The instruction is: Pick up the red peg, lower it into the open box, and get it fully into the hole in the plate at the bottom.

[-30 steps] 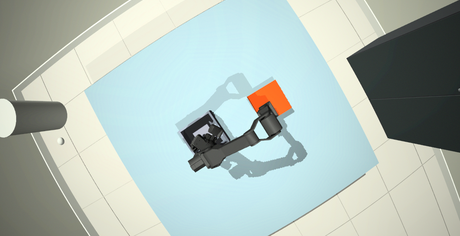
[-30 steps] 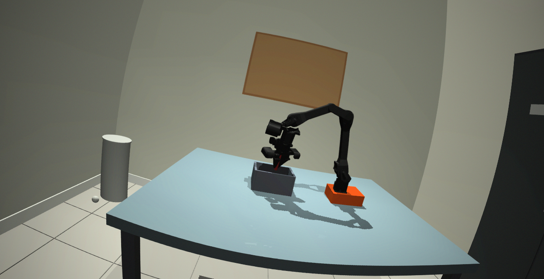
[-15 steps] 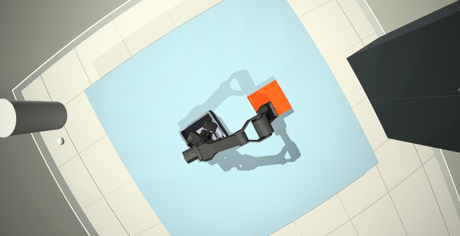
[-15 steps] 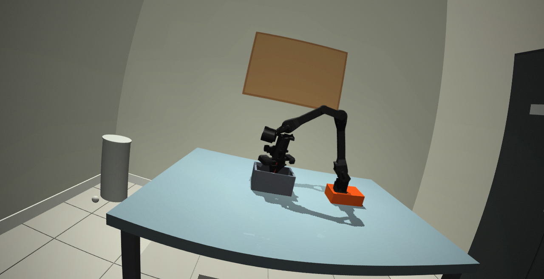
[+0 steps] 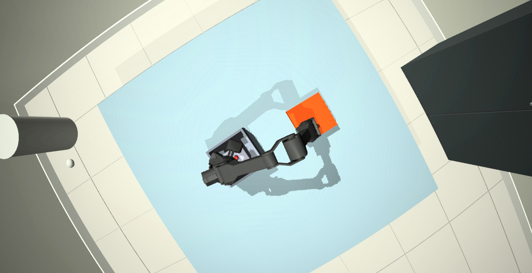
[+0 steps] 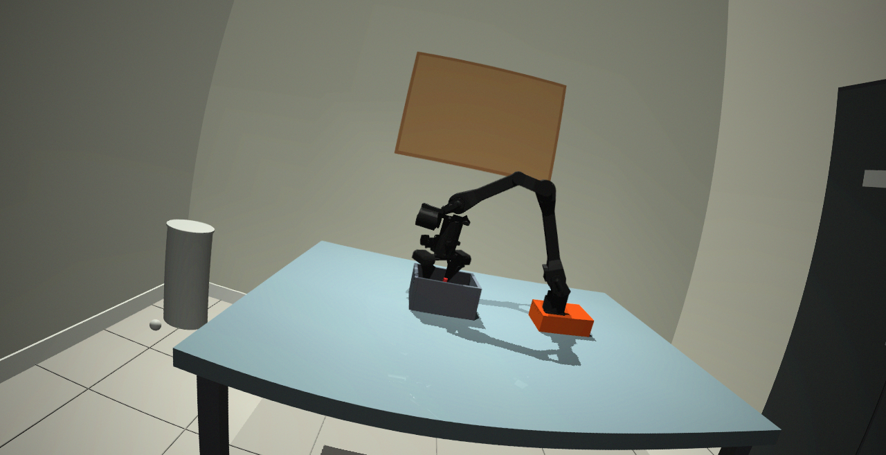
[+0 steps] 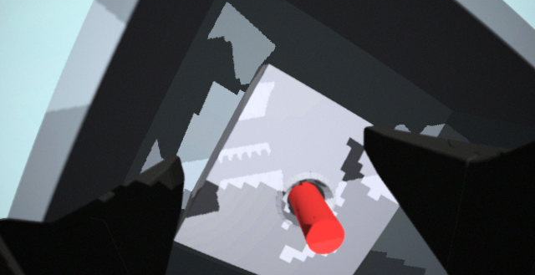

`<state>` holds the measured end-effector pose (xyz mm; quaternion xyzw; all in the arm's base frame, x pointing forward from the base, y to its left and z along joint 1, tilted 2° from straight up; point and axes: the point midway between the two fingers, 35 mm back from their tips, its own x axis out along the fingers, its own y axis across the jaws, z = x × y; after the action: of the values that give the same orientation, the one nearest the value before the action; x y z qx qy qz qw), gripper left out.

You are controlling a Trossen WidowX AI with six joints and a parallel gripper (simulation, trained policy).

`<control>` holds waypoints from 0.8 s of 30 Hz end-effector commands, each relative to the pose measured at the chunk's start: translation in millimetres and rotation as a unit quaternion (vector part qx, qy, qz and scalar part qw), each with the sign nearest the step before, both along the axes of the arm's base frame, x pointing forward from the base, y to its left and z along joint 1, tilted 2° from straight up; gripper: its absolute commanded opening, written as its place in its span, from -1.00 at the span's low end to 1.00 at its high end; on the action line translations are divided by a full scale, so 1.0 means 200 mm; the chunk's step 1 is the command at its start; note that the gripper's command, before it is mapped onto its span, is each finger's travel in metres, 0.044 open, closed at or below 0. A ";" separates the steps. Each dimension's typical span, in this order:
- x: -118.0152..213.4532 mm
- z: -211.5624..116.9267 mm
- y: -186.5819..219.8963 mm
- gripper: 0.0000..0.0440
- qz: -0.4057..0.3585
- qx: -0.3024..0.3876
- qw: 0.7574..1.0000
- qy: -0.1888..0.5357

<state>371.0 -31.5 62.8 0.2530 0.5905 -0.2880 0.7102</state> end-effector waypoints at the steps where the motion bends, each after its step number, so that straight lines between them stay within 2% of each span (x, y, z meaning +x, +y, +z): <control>1: 0.08 0.06 0.00 1.00 0.007 0.015 1.000 -0.011; 15: 0.32 0.25 0.09 1.00 0.041 0.061 0.996 -0.058; 24: 0.33 0.26 0.09 1.00 0.042 0.061 0.995 -0.061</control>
<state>386.7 -33.5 81.3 0.2571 0.6399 -0.2593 0.6762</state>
